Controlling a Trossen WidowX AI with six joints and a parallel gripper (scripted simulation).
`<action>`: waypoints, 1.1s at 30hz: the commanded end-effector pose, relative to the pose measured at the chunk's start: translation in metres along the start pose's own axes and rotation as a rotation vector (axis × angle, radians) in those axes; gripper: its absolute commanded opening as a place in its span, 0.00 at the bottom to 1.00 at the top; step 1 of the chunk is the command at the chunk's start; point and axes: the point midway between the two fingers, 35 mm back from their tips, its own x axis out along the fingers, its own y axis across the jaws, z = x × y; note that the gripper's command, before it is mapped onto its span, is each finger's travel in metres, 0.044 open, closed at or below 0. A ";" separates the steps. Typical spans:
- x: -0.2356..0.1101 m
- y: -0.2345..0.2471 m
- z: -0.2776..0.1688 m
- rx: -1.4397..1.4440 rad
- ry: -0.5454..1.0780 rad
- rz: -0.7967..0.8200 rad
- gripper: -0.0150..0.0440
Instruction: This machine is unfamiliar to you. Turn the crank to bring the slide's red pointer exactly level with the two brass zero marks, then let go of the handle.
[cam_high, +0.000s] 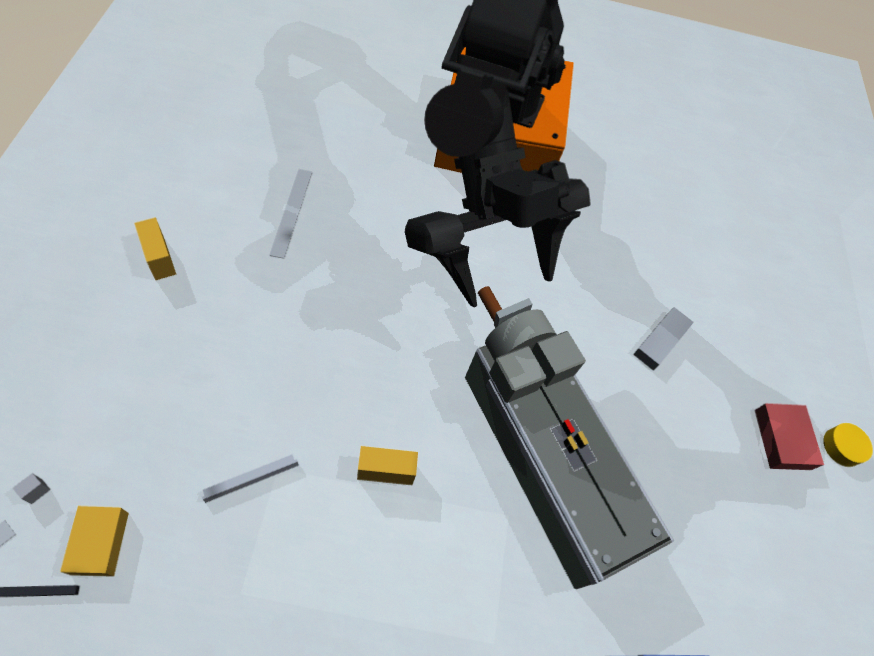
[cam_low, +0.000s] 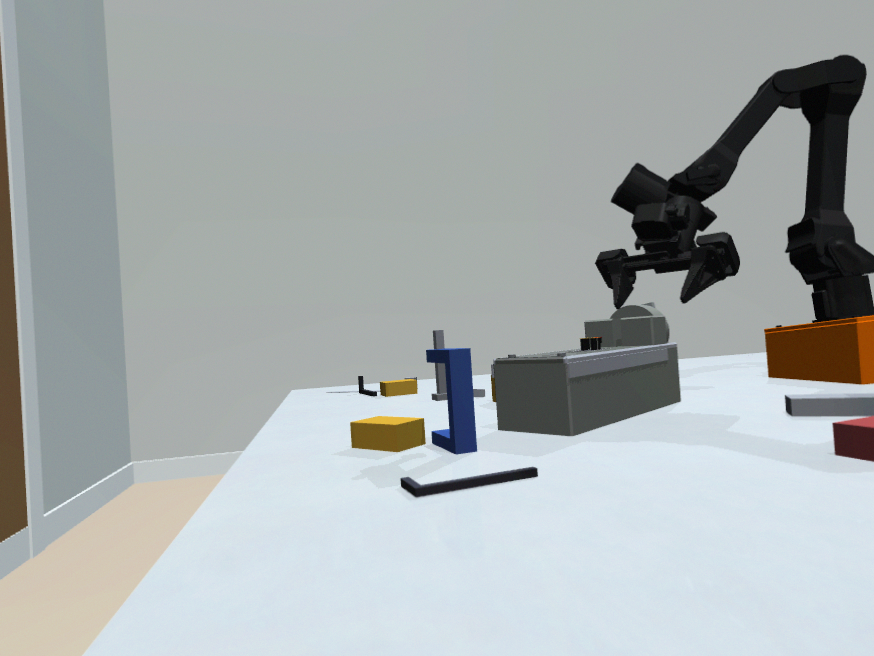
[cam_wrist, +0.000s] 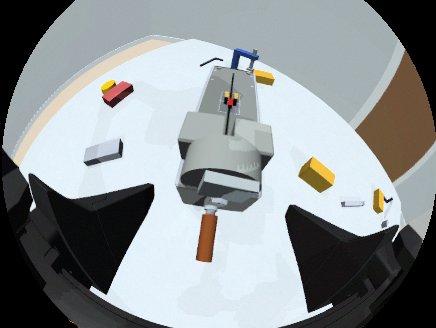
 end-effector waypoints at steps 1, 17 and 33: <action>0.012 0.003 -0.015 -0.003 0.003 0.006 1.00; 0.032 0.004 -0.037 -0.003 0.003 0.006 1.00; 0.050 0.004 -0.055 -0.002 0.003 0.006 1.00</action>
